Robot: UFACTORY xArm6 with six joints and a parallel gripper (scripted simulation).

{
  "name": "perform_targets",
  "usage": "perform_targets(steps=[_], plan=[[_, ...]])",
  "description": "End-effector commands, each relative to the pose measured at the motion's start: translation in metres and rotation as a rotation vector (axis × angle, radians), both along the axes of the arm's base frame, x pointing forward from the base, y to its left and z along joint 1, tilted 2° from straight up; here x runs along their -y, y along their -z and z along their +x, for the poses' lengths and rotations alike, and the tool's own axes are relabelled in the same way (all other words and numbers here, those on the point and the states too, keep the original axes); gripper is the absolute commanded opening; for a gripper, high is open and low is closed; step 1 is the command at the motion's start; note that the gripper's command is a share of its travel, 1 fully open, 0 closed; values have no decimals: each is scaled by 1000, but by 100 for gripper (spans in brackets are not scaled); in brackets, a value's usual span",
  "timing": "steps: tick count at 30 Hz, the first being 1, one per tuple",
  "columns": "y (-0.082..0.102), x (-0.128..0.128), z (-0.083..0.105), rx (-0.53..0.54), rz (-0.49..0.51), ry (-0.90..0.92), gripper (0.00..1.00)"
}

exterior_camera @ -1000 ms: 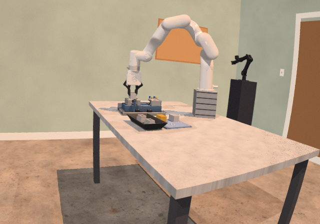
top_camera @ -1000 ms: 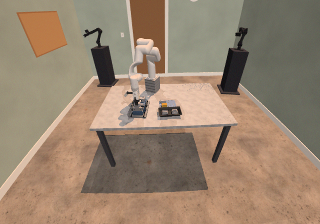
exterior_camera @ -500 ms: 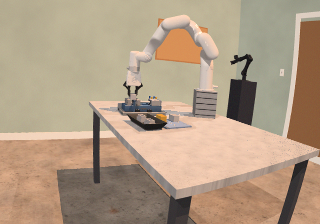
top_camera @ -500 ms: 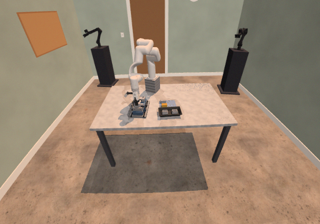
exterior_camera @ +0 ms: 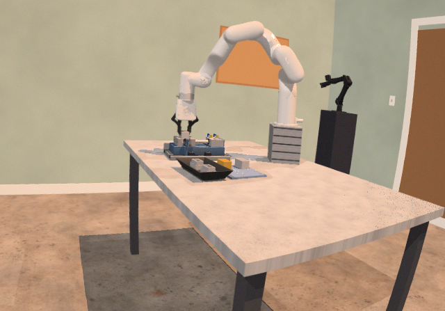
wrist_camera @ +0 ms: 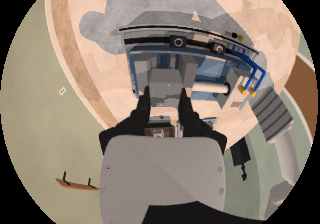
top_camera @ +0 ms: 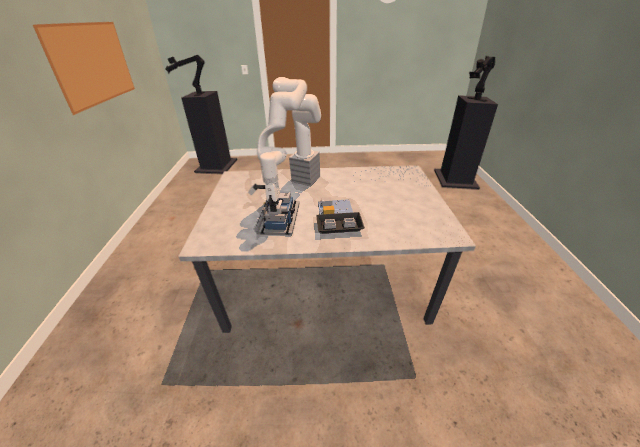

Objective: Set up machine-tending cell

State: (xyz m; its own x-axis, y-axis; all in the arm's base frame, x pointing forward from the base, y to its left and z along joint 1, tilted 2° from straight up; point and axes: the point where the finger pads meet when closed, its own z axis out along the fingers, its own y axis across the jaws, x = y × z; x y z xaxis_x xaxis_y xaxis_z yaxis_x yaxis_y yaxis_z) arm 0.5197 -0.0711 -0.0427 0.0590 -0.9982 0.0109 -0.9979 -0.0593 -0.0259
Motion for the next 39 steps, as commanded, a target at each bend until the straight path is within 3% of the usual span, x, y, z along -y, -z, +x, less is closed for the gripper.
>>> perform_targets(steps=[1, 39], plan=[[0, 0, 2, 5, -1, 0, 0], [6, 0, 2, 5, -1, 0, 0]])
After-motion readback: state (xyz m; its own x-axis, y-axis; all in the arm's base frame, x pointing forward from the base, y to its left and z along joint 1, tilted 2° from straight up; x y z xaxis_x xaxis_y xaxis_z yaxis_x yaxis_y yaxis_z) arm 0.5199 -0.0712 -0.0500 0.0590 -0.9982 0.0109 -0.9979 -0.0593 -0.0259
